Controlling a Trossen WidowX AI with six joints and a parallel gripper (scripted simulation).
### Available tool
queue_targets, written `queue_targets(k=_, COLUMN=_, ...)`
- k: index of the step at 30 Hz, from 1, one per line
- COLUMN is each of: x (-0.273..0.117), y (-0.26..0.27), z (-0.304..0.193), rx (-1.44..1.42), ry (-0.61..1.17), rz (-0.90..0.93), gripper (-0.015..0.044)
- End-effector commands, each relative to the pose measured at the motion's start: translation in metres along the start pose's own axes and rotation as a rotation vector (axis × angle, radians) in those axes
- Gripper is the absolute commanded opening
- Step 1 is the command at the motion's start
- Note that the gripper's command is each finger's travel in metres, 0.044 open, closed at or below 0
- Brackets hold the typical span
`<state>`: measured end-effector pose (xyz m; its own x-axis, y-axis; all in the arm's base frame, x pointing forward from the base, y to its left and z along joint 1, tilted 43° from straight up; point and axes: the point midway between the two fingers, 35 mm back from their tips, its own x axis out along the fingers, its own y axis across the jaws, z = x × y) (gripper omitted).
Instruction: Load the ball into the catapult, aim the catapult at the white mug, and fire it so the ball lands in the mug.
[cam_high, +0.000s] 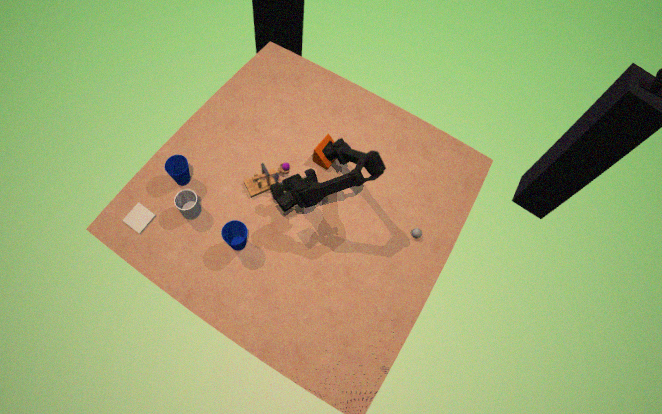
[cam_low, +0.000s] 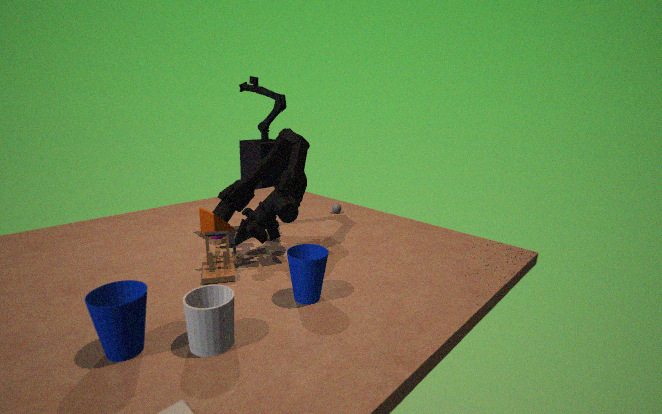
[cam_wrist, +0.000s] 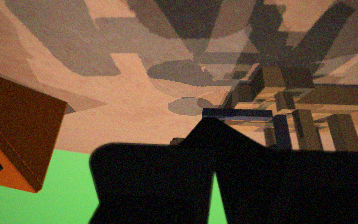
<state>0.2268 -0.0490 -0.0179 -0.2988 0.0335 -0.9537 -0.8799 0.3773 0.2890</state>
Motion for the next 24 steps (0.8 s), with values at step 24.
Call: queue_targets(k=24, x=-0.093, y=-0.005, z=-0.019, rx=0.01, ry=-0.006, rz=-0.006, gripper=0.0026)
